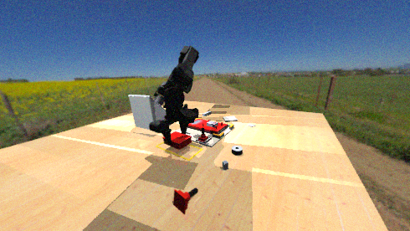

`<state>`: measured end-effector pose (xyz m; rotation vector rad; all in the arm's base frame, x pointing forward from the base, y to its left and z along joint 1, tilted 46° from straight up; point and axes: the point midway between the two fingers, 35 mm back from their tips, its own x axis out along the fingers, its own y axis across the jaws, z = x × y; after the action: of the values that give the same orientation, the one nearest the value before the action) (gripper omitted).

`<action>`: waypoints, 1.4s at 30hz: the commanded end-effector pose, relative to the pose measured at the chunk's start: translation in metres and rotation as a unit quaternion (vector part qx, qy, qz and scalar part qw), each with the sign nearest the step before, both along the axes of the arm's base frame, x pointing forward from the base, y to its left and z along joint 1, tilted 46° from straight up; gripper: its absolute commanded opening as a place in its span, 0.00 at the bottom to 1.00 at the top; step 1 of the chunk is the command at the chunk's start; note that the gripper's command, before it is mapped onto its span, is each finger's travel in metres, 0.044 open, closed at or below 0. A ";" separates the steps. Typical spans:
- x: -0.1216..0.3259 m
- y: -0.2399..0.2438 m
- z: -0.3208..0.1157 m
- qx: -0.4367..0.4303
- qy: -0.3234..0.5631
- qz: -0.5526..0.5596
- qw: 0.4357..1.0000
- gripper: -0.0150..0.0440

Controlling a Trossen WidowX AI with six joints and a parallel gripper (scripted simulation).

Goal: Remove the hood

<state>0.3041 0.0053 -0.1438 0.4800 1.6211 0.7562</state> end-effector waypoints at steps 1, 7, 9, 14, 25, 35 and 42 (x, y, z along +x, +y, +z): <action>-0.002 0.003 -0.002 0.002 0.002 -0.003 1.000 0.25; -0.002 0.004 -0.003 0.002 0.002 -0.003 1.000 0.25; -0.003 0.004 -0.004 0.002 0.002 -0.003 1.000 0.25; -0.003 0.006 -0.005 0.002 0.002 -0.003 1.000 0.25; -0.004 0.010 -0.009 0.002 0.002 -0.003 1.000 0.25; -0.005 0.013 -0.012 0.002 0.002 -0.003 1.000 0.25; -0.006 0.016 -0.015 0.002 0.002 -0.003 1.000 0.25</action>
<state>0.2987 0.0195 -0.1575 0.4826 1.6232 0.7574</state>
